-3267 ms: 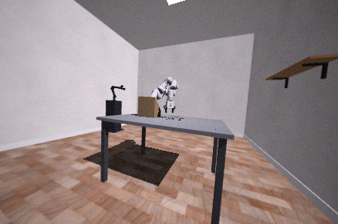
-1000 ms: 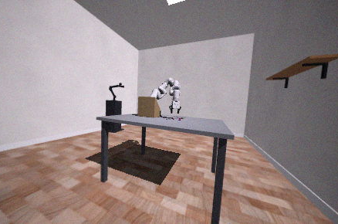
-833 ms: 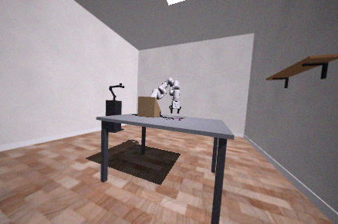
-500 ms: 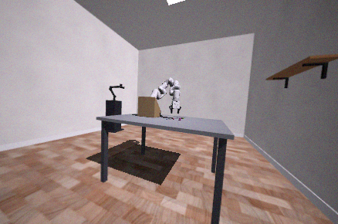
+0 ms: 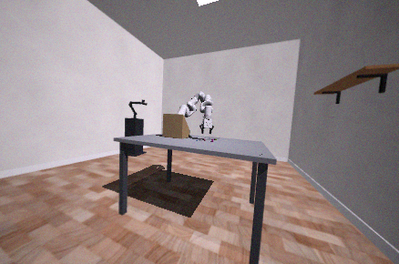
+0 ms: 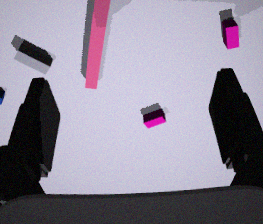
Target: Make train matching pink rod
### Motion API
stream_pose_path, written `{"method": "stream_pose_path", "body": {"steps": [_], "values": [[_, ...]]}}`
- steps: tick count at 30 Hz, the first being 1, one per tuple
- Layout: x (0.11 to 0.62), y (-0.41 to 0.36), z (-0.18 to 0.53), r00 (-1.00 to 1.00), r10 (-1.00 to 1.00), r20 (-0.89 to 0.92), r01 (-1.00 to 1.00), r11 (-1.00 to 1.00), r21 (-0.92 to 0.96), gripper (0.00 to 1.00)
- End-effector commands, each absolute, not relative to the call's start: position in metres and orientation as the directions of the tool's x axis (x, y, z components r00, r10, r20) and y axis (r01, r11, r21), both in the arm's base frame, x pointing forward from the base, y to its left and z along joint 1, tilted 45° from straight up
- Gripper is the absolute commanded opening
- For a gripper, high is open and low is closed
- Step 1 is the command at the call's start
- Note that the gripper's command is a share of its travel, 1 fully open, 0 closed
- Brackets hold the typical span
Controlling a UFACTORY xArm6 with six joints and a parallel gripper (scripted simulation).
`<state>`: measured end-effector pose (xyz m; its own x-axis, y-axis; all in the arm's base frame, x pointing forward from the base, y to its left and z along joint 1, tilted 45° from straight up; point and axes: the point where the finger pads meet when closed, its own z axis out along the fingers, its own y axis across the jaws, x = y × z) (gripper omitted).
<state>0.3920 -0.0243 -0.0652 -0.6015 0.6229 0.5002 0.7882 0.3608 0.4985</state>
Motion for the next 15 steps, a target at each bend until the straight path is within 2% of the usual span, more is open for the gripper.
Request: {"method": "stream_pose_path", "body": {"steps": [1, 15], "values": [[0.393, -0.0254, -0.0646, -0.602, 0.625, 0.498, 0.788, 0.361, 0.5, 1.0], [0.3928, -0.0259, -0.0649, -0.59, 0.63, 0.505, 0.797, 0.351, 0.492, 1.0]]}}
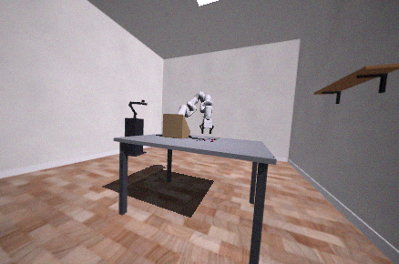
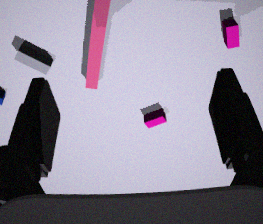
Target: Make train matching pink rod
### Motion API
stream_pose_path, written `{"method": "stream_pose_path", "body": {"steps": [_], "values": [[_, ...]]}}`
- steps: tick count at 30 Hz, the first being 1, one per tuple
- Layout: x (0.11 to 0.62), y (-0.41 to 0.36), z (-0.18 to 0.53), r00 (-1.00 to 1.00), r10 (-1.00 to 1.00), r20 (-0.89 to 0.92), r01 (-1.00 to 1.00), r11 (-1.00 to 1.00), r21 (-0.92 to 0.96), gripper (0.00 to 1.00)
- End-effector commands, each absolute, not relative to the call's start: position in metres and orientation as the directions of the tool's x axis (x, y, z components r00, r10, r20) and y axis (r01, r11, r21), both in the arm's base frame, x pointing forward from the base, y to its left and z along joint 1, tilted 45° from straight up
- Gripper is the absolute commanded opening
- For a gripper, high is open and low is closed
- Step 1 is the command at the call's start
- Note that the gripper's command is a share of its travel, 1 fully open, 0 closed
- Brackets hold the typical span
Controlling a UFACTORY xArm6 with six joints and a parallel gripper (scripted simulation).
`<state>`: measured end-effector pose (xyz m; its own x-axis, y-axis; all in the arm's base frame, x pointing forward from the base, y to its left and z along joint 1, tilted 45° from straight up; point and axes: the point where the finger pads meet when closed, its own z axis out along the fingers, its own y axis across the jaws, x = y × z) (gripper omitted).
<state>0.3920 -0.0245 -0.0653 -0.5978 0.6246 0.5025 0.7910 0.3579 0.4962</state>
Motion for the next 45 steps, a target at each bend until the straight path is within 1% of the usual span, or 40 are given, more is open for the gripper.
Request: {"method": "stream_pose_path", "body": {"steps": [1, 7, 13, 15, 17, 24, 30, 32, 34, 45], "values": [[0.393, -0.026, -0.065, -0.583, 0.633, 0.51, 0.802, 0.346, 0.488, 1.0], [0.391, -0.029, -0.068, -0.49, 0.668, 0.56, 0.862, 0.273, 0.428, 1.0], [0.388, -0.035, -0.073, -0.309, 0.71, 0.633, 0.942, 0.136, 0.308, 1.0], [0.388, -0.035, -0.073, -0.309, 0.71, 0.633, 0.942, 0.136, 0.308, 1.0], [0.387, -0.038, -0.075, -0.212, 0.721, 0.66, 0.968, 0.064, 0.242, 1.0], [0.383, -0.044, -0.08, -0.014, 0.72, 0.694, 0.991, -0.082, 0.105, 1.0], [0.38, -0.049, -0.084, 0.162, 0.694, 0.701, 0.978, -0.209, -0.02, 1.0], [0.38, -0.049, -0.084, 0.162, 0.694, 0.701, 0.978, -0.209, -0.02, 1.0], [0.379, -0.052, -0.087, 0.267, 0.668, 0.695, 0.955, -0.283, -0.095, 1.0], [0.373, -0.06, -0.095, 0.551, 0.548, 0.63, 0.824, -0.477, -0.306, 1.0]]}}
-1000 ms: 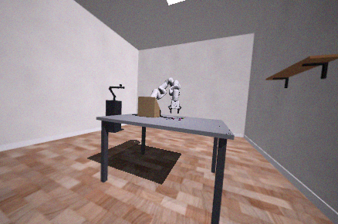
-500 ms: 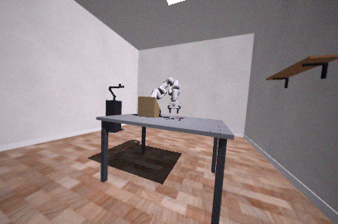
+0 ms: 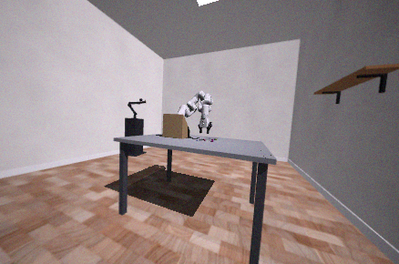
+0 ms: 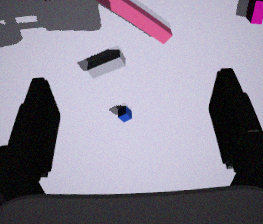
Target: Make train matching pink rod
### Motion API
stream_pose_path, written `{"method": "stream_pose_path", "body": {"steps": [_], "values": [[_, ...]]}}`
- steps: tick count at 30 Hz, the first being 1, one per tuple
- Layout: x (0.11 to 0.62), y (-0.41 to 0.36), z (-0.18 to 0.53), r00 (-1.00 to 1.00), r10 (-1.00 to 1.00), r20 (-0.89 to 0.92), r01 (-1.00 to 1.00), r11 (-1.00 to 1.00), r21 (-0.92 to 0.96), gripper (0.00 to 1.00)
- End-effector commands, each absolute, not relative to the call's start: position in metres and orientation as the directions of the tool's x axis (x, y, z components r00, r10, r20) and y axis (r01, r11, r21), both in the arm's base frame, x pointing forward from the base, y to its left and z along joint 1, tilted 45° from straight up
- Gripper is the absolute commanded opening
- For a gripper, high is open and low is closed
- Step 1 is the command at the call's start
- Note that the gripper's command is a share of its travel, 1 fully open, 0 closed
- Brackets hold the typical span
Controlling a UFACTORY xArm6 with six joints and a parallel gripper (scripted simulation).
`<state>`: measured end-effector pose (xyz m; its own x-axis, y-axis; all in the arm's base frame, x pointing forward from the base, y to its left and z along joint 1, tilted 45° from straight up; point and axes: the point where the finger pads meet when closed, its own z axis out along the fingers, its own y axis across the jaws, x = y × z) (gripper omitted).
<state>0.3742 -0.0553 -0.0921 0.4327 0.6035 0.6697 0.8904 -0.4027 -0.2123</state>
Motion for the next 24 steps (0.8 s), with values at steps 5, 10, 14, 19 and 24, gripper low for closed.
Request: {"method": "stream_pose_path", "body": {"steps": [5, 10, 14, 19, 24], "values": [[0.37, -0.064, -0.098, 0.664, 0.473, 0.579, 0.736, -0.551, -0.394, 1.0], [0.368, -0.067, -0.101, 0.754, 0.397, 0.522, 0.643, -0.608, -0.466, 1.0], [0.366, -0.07, -0.104, 0.826, 0.322, 0.463, 0.548, -0.651, -0.525, 1.0], [0.363, -0.074, -0.108, 0.898, 0.222, 0.38, 0.42, -0.692, -0.587, 1.0], [0.36, -0.077, -0.111, 0.945, 0.131, 0.301, 0.3, -0.715, -0.632, 1.0]]}}
